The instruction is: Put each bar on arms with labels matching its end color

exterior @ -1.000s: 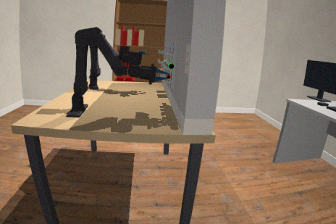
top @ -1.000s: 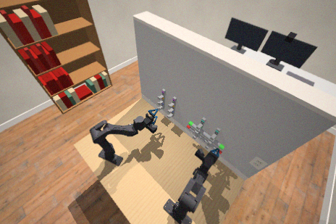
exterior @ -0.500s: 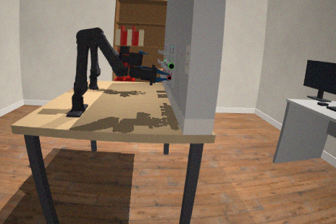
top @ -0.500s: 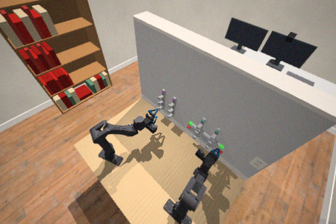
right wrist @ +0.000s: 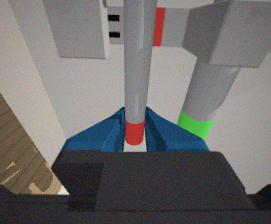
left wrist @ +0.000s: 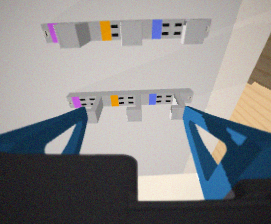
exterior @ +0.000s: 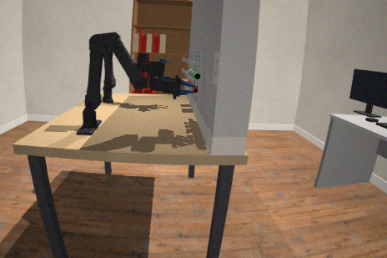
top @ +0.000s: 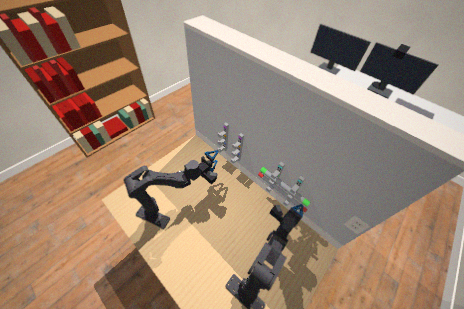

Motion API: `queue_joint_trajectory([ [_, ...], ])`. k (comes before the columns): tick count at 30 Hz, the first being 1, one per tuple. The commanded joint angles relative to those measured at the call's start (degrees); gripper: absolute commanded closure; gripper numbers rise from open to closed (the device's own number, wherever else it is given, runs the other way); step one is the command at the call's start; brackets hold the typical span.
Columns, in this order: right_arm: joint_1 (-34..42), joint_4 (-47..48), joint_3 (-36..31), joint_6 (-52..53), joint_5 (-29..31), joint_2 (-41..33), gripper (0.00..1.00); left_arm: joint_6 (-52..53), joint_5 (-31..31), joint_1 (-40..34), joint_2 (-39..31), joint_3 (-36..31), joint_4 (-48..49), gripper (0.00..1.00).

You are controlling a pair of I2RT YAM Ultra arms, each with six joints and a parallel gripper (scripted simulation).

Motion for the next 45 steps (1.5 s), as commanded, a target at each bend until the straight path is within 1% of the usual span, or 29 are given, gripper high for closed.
queue_joint_trajectory([
  [1, -0.32, 3.52, 1.07, 1.09, -0.35, 0.04, 1.00, -0.66, 0.46, 0.39, -1.54, -0.26, 0.82, 0.00],
  [45, -0.31, 8.22, -0.33, 1.10, -0.33, 3.33, 1.00, -0.66, 0.46, 0.39, -1.54, -0.26, 0.82, 0.00],
])
